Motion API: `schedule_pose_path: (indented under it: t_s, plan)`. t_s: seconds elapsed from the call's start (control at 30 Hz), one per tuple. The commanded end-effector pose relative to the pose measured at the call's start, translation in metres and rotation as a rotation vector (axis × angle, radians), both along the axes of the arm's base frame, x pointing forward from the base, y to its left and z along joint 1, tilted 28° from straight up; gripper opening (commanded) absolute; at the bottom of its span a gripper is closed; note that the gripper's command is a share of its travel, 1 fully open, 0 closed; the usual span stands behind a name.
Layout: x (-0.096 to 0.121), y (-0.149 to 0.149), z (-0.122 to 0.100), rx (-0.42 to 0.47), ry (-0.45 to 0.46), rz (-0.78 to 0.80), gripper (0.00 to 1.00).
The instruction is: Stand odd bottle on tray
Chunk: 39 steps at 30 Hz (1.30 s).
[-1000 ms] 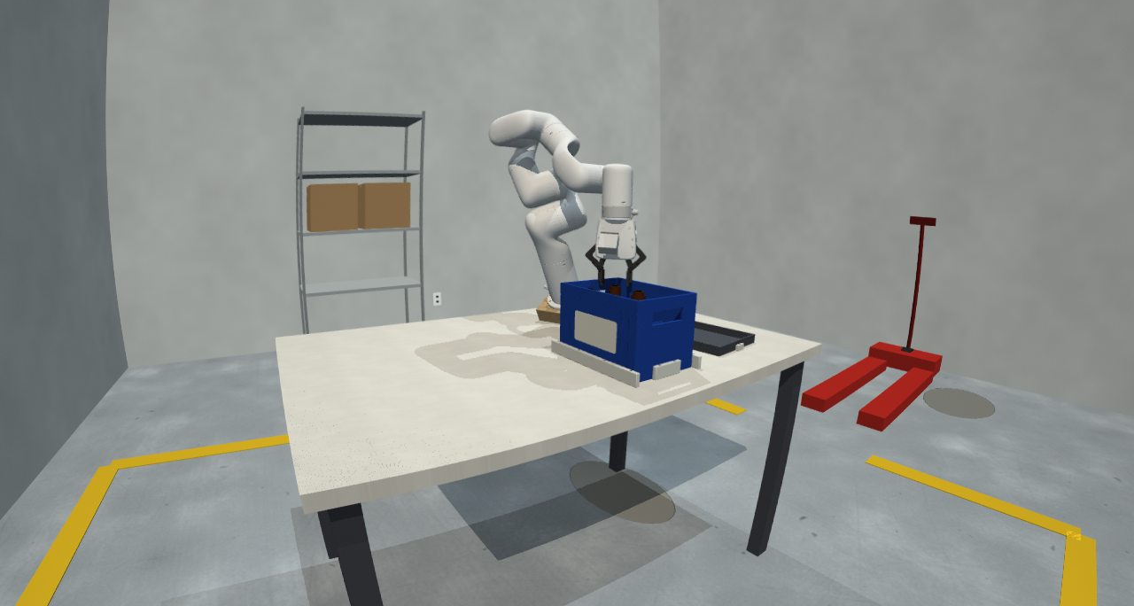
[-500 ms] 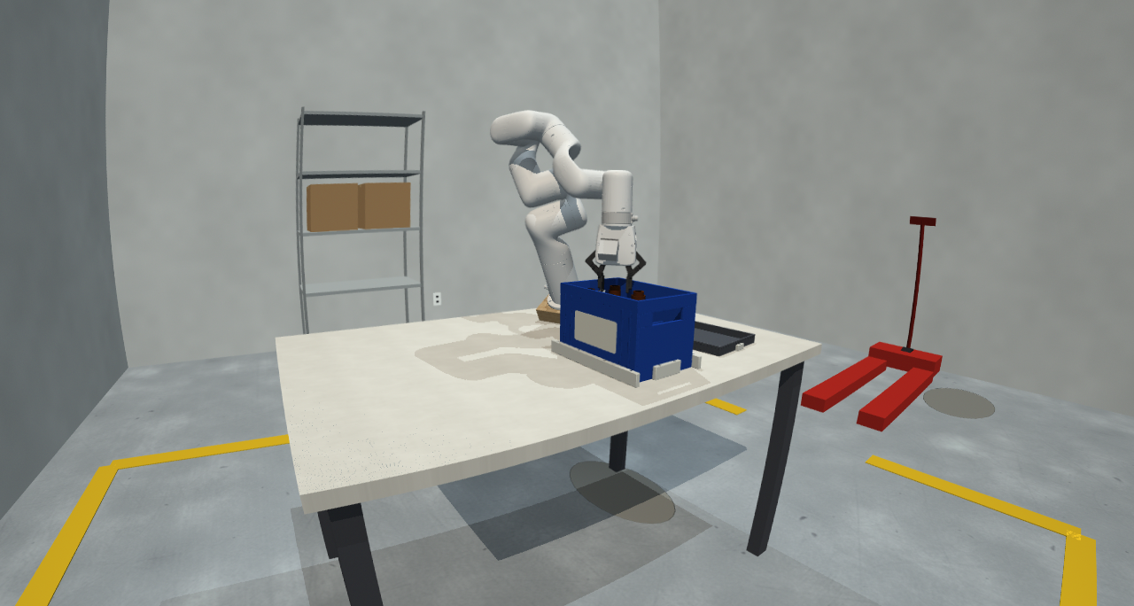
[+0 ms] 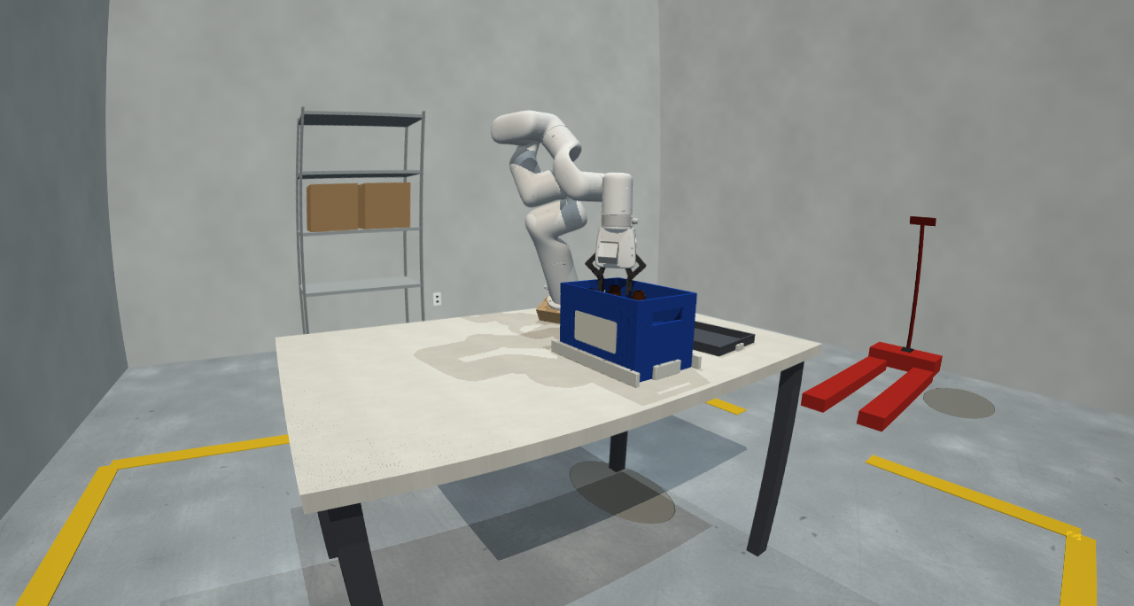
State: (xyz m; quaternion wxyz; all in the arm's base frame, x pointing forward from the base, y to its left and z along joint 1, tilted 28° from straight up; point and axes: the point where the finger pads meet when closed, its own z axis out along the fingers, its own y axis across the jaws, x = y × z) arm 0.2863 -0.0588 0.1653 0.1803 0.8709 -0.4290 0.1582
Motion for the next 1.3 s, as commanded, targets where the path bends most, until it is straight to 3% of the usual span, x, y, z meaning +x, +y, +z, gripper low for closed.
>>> schedule_pose_path:
  t_s: [0.0,0.4,0.43,1.27]
  plan:
    - [0.0012,0.0004,0.0009,0.0,-0.003,0.002,0.65]
    - [0.0012,0.0004,0.0009,0.0,-0.003,0.002,0.65]
    - [0.0012,0.0004,0.0009,0.0,-0.003,0.002,0.0]
    - [0.0012,0.0004,0.0009,0.0,-0.003,0.002,0.0]
